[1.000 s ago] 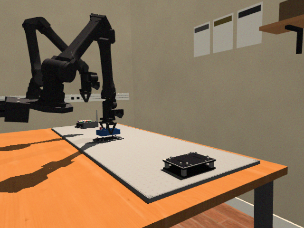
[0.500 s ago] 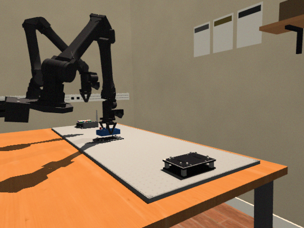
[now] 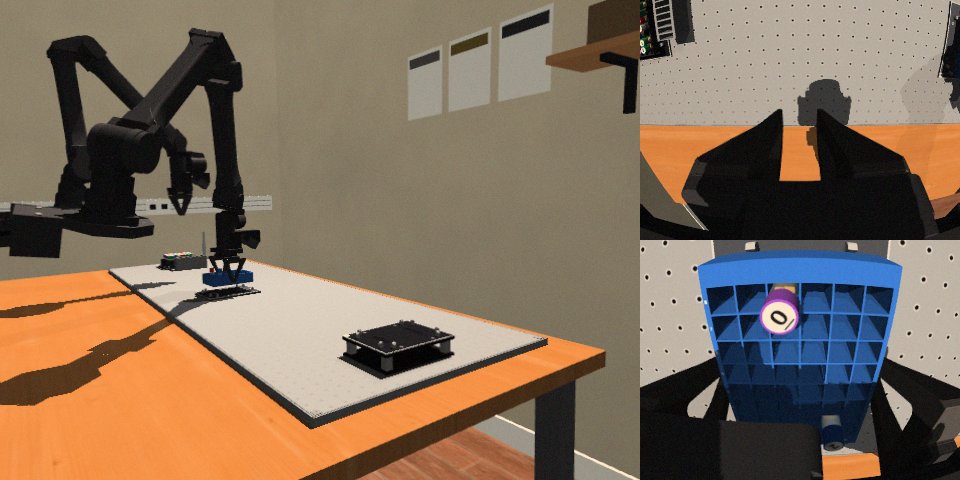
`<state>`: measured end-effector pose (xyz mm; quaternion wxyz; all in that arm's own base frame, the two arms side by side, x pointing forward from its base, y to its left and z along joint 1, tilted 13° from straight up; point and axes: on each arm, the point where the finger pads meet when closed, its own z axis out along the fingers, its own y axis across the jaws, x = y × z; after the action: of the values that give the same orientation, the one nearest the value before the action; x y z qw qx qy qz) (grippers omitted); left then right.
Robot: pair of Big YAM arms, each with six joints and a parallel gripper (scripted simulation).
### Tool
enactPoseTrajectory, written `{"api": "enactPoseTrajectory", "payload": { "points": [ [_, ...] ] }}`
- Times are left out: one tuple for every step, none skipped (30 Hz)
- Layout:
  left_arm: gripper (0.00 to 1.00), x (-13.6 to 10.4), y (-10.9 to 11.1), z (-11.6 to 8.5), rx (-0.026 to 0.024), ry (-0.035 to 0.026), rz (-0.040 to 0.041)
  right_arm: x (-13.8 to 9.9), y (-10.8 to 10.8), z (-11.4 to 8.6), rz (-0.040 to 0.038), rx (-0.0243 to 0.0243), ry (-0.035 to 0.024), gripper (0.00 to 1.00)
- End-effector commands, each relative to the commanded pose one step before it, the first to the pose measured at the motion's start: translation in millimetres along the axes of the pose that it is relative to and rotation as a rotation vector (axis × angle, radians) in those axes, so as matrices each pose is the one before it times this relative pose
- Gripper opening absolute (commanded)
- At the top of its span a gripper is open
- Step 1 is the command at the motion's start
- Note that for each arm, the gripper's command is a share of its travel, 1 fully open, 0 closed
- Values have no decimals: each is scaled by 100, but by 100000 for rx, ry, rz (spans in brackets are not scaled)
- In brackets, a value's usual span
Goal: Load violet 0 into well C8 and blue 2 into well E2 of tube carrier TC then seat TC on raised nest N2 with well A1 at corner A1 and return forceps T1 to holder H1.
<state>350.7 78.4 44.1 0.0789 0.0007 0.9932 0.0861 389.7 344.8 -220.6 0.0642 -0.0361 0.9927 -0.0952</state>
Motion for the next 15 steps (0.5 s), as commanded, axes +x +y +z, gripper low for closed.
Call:
{"api": "enactPoseTrajectory", "payload": {
  "points": [
    [24, 263, 35, 122, 18, 1887, -715, -662, 1350, -2898, 250, -2859, -3501, 0],
    [24, 0, 0, 0, 0, 0, 0, 0, 0, 0, 0, 0, 0, 0],
    [24, 0, 0, 0, 0, 0, 0, 0, 0, 0, 0, 0, 0, 0],
    [24, 0, 0, 0, 0, 0, 0, 0, 0, 0, 0, 0, 0, 0],
    [24, 0, 0, 0, 0, 0, 0, 0, 0, 0, 0, 0, 0, 0],
    [24, 0, 0, 0, 0, 0, 0, 0, 0, 0, 0, 0, 0, 0],
    [24, 0, 0, 0, 0, 0, 0, 0, 0, 0, 0, 0, 0, 0],
    [24, 0, 0, 0, 0, 0, 0, 187, -152, -118, -135, 394, 429, 0],
    [24, 0, 0, 0, 0, 0, 0, 0, 0, 0, 0, 0, 0, 0],
    [24, 0, 0, 0, 0, 0, 0, 0, 0, 0, 0, 0, 0, 0],
    [24, 0, 0, 0, 0, 0, 0, 16, -8, -166, 0, -2, 3, 0],
    [24, 0, 0, 0, 0, 0, 0, 14, -7, -166, 0, -2, 2, 0],
    [24, 0, 0, 0, 0, 0, 0, 9, -3, -166, 0, -2, 2, 0],
    [24, 0, 0, 0, 0, 0, 0, 3, 4, -166, 0, -3, 2, 0],
    [24, 0, 0, 0, 0, 0, 0, -36, 35, -181, 16, -50, -49, 0]
  ]
}}
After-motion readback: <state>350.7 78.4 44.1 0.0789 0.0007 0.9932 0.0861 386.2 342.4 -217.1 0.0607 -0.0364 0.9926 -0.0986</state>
